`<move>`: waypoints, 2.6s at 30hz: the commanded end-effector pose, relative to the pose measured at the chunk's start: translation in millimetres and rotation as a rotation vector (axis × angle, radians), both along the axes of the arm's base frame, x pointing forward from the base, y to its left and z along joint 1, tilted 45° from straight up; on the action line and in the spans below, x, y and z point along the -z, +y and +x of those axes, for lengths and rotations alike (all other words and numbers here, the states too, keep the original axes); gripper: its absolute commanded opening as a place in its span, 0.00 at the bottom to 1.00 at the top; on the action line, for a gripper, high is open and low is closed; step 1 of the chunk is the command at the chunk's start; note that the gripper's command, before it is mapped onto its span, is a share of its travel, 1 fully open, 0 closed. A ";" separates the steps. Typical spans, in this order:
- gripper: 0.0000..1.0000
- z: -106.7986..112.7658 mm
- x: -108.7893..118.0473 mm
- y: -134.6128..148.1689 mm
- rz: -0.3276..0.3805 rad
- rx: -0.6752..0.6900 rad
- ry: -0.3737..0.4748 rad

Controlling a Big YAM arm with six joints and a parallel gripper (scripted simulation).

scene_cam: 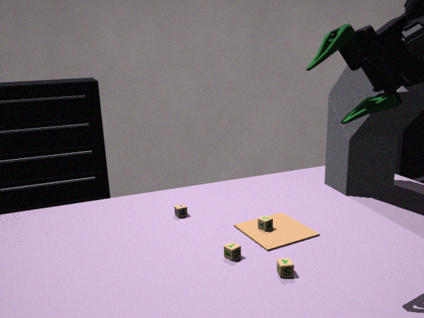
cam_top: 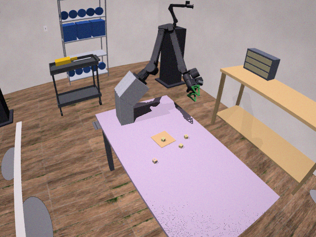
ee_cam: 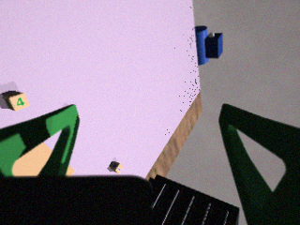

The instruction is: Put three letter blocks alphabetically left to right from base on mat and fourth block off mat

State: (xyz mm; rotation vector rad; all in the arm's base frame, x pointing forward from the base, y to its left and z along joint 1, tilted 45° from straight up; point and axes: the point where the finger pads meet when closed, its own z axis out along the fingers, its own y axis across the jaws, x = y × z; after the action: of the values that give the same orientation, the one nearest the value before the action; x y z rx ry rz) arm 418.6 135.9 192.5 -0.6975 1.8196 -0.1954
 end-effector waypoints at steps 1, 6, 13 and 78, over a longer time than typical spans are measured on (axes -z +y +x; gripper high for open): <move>1.00 1.0 -3.0 -0.6 0.002 0.002 -0.006; 1.00 1.0 -3.0 -0.6 0.002 0.002 -0.006; 1.00 1.0 -3.0 -0.6 0.002 0.002 -0.006; 1.00 52.1 175.8 83.6 0.848 -0.387 0.420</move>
State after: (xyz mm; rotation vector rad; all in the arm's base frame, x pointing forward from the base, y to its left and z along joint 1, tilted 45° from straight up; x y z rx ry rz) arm 470.1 213.2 6.6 -0.4563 1.9077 0.9861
